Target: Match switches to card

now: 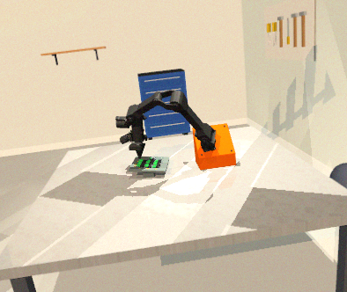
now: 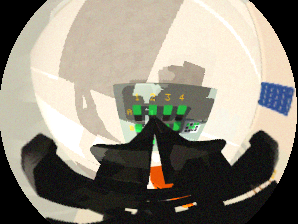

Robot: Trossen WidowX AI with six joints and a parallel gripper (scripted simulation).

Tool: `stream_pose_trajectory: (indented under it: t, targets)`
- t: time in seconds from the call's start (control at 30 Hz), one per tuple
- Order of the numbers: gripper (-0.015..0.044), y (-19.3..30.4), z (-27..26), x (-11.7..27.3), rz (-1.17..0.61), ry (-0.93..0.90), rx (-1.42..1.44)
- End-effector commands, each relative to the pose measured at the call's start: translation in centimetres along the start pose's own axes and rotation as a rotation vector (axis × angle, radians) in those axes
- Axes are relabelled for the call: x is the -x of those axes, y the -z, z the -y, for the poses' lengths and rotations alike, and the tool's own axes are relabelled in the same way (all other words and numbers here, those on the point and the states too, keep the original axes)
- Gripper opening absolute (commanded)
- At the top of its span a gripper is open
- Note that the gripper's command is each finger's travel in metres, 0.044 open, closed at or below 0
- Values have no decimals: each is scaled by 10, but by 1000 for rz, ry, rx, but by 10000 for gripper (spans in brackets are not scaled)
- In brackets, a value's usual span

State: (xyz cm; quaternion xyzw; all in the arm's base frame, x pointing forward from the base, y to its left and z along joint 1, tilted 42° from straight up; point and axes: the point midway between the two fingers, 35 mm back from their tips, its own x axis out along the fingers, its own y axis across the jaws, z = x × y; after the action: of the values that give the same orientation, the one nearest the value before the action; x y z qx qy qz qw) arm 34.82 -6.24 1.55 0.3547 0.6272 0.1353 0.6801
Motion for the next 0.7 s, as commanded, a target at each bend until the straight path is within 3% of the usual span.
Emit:
stream_pose_trajectory:
  t: [0.0,0.67]
  targets:
    - [0,-2,1,-4,11,-4,-4]
    - [0,-3,0,-23,11,-5,-3]
